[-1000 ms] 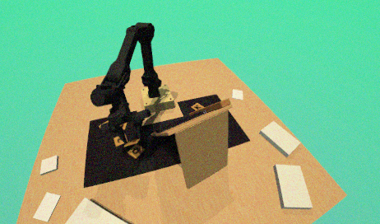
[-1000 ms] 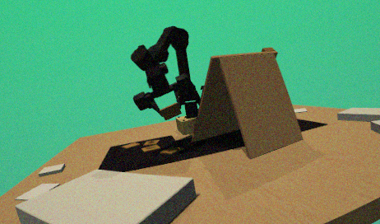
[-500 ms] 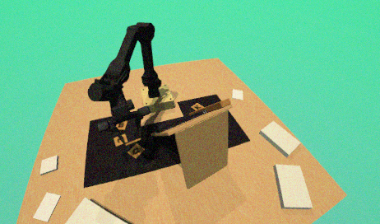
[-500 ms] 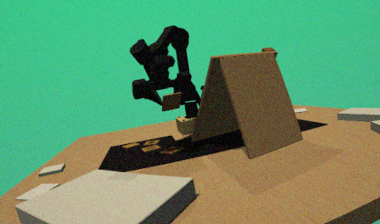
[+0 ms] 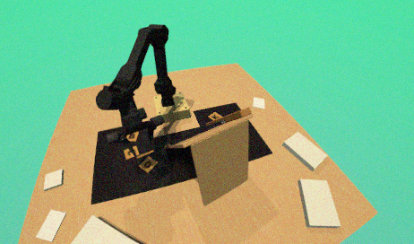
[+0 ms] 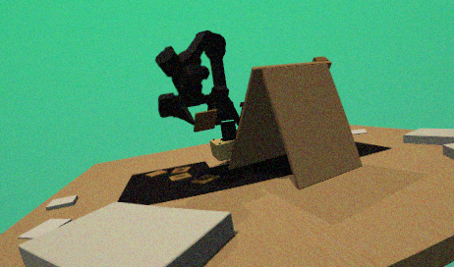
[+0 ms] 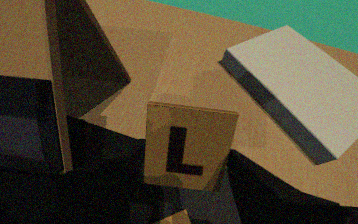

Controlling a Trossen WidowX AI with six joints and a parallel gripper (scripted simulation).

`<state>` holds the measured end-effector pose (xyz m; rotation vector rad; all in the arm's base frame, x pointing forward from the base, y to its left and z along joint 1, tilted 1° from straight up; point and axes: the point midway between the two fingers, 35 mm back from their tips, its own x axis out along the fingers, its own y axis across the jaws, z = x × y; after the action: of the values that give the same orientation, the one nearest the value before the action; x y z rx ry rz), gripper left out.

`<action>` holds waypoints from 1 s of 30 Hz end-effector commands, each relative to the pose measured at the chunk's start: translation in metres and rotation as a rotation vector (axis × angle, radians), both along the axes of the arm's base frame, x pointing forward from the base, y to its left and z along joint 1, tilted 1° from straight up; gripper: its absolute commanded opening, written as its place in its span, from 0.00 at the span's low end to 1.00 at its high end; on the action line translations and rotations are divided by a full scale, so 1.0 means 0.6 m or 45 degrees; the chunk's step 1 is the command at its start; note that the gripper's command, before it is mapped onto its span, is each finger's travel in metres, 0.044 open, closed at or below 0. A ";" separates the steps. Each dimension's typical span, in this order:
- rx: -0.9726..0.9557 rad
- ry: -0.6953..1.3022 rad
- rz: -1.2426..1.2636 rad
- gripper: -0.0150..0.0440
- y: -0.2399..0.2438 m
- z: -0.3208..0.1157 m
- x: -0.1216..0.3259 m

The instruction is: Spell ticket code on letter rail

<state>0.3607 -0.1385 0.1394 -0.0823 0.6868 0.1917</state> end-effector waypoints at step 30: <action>0.000 -0.004 0.009 0.25 0.029 -0.002 -0.007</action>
<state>0.3574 -0.1232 0.1385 -0.0877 0.6815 0.2013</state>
